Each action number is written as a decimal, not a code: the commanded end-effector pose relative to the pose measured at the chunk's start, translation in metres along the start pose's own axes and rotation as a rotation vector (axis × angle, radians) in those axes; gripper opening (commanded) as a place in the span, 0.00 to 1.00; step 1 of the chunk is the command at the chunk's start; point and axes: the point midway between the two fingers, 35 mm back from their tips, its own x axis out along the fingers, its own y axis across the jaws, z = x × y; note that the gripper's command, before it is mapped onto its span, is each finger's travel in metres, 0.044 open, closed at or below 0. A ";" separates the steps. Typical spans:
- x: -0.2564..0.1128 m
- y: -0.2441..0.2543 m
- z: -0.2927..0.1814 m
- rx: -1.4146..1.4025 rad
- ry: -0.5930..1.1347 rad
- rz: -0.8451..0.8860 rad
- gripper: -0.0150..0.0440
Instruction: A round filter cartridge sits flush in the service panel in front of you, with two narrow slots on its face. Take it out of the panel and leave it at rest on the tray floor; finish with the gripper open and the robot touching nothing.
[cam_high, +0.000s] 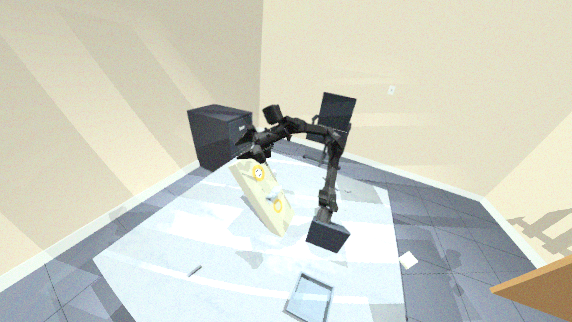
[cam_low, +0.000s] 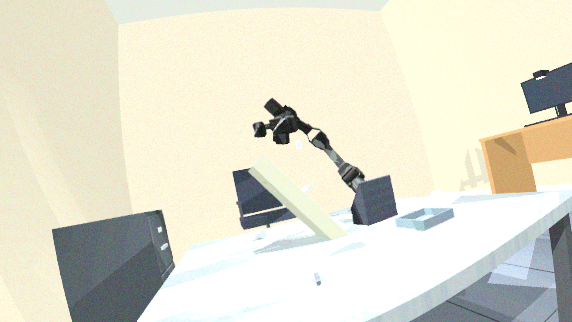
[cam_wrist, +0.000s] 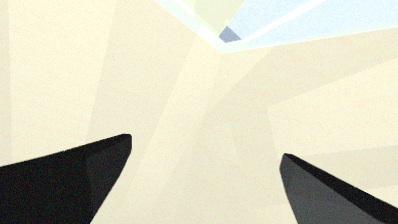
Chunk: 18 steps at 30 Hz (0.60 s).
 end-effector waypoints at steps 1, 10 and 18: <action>0.000 0.000 0.001 -0.017 -0.002 0.001 0.89; -0.010 -0.011 0.032 -0.886 -0.135 0.030 0.49; -0.021 -0.020 0.062 -1.722 -0.292 -0.043 0.42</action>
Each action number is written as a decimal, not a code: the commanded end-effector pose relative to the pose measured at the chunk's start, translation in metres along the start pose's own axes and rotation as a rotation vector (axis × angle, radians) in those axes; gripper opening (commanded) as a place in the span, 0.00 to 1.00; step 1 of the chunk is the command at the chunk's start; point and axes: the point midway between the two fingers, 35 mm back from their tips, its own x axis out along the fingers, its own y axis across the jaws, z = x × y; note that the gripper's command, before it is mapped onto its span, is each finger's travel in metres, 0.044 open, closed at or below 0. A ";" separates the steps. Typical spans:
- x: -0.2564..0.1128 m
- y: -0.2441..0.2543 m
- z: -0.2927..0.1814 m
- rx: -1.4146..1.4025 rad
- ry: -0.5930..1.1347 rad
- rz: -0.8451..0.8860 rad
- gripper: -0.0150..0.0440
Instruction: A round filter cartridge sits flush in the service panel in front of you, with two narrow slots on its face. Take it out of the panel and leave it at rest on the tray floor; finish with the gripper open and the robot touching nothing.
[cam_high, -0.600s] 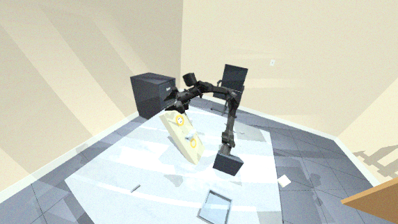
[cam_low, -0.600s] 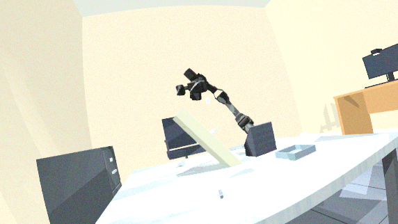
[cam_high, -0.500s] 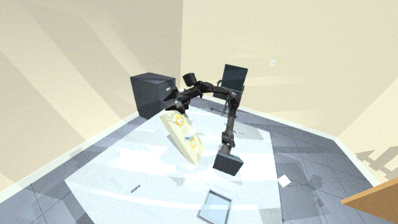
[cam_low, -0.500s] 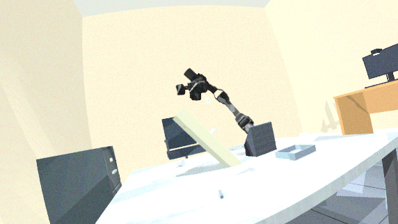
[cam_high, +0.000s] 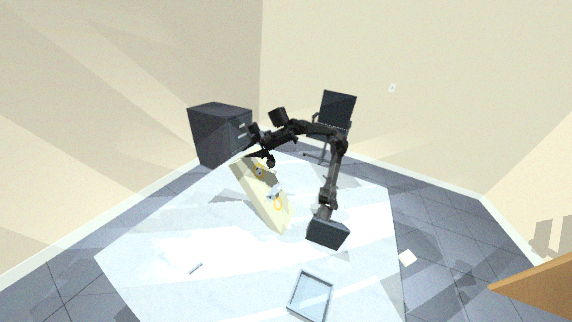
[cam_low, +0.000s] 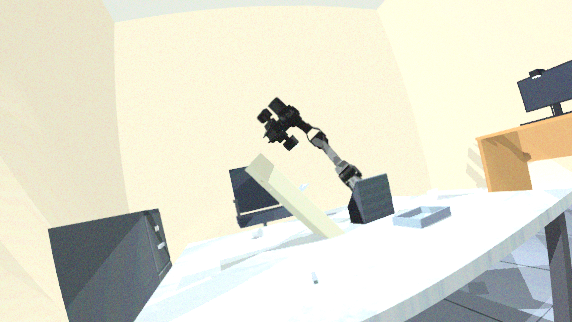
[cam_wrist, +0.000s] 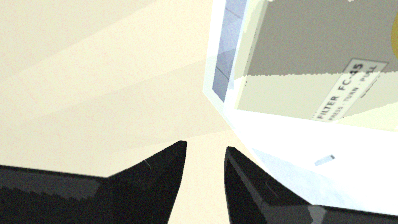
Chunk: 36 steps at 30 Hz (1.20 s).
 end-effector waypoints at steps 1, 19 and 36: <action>-0.006 -0.038 0.009 -0.799 -0.094 -0.096 0.42; -0.025 -0.087 0.028 -2.148 -0.124 -0.394 0.42; -0.041 -0.117 0.043 -3.113 0.082 -0.752 0.42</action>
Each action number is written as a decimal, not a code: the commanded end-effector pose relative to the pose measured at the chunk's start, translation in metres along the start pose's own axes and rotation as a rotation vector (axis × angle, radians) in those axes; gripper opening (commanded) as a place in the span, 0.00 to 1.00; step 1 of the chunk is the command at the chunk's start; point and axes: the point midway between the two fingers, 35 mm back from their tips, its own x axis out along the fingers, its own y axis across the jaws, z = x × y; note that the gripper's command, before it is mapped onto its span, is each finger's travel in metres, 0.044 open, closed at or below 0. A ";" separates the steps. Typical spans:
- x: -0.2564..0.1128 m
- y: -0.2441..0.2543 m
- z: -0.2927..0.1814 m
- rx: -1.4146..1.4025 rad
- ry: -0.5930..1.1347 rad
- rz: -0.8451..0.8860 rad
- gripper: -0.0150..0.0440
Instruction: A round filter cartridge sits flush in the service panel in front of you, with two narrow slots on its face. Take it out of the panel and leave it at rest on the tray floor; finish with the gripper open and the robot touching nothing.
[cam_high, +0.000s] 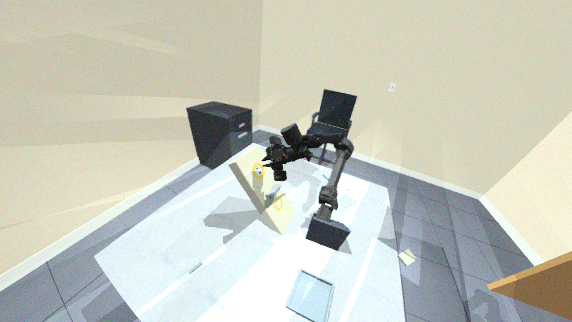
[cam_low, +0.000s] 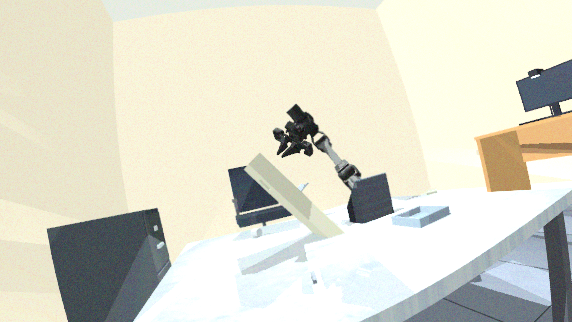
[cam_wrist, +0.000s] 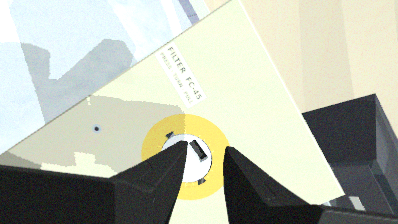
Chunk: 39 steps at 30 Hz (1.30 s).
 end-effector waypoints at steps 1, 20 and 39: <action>-0.002 0.020 -0.032 -0.736 0.111 -0.029 0.42; -0.001 0.020 -0.032 -0.735 0.111 -0.028 0.42; 0.029 0.020 -0.033 -0.732 0.109 -0.021 0.42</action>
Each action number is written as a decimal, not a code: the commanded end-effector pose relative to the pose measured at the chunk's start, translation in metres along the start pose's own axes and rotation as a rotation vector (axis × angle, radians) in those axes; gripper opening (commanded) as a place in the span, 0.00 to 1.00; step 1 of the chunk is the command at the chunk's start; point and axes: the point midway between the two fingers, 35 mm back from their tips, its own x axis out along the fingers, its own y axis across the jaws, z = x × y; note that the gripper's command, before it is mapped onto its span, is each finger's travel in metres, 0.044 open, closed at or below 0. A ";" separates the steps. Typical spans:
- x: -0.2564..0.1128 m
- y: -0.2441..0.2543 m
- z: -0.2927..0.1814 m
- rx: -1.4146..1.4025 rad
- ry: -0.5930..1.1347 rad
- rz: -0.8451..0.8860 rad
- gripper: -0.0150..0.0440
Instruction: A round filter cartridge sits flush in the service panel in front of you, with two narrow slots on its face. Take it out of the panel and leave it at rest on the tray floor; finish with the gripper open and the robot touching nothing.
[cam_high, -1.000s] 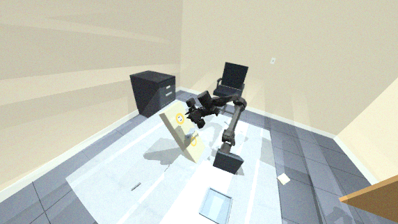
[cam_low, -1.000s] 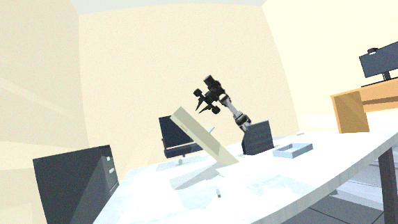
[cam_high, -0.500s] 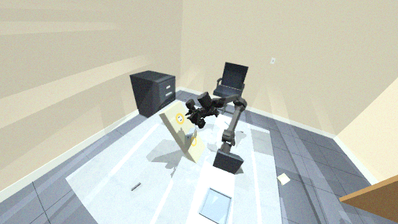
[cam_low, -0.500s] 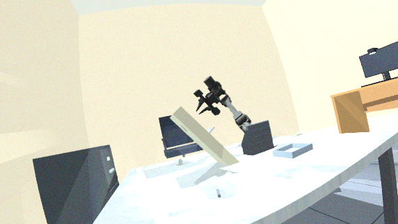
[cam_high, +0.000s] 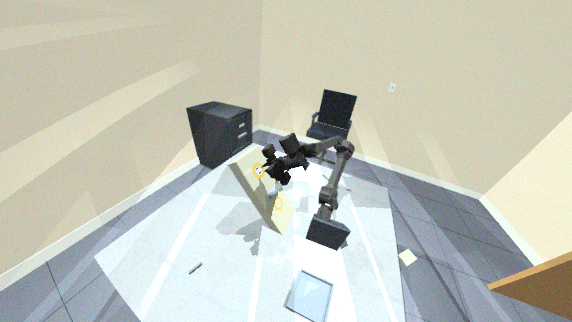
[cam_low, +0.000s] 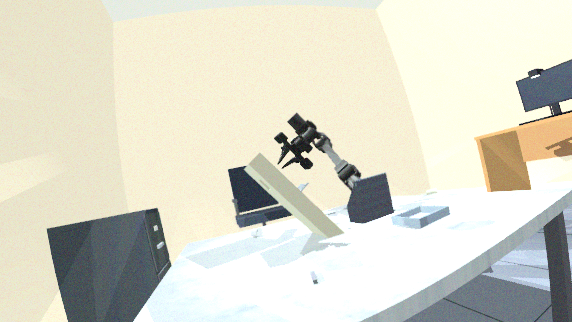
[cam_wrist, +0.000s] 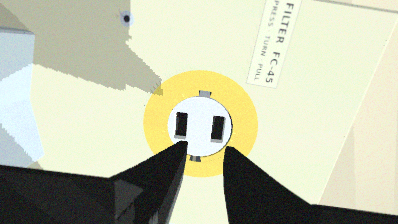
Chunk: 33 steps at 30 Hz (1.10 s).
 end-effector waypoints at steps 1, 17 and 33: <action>0.007 0.005 0.002 -0.017 -0.002 0.007 0.42; 0.030 0.005 -0.002 -0.019 0.005 -0.002 0.42; 0.030 0.008 0.000 -0.019 0.005 -0.002 0.42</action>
